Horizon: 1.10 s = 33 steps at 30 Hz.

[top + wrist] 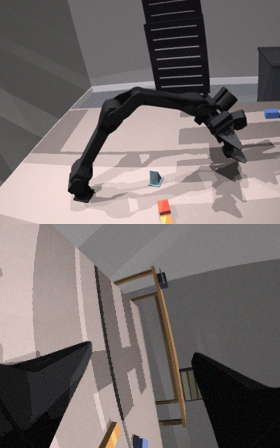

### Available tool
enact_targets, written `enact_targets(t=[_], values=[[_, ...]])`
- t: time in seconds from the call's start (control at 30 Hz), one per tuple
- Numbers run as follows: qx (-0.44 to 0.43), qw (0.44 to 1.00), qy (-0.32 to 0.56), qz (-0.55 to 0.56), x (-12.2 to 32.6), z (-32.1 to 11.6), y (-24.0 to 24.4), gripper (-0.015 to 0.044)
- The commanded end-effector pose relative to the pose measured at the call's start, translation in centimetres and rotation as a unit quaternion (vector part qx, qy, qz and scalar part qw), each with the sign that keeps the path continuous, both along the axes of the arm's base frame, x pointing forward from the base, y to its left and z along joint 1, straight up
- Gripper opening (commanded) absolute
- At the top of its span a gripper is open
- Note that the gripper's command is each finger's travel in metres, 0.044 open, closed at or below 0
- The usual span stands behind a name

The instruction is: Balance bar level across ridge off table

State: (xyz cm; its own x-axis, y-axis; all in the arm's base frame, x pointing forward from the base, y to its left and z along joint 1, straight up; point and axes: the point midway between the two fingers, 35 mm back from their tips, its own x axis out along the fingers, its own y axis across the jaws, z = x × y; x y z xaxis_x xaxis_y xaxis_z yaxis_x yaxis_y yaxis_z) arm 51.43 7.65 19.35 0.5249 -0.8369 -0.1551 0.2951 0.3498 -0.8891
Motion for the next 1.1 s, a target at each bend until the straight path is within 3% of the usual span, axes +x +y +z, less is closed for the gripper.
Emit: enact_targets(t=[0.0,0.1,0.63,1.07], values=[[0.001,1.000,0.002,0.001,0.0,0.0,0.0,0.0374],[0.013,0.999,0.028,0.022,0.4,-0.2,0.1,0.0315],[0.229,0.972,0.028,-0.034,-1.5,-3.1,-8.7,0.0315],[0.428,0.889,0.003,-0.163,-6.8,-5.2,-14.4,0.0315]])
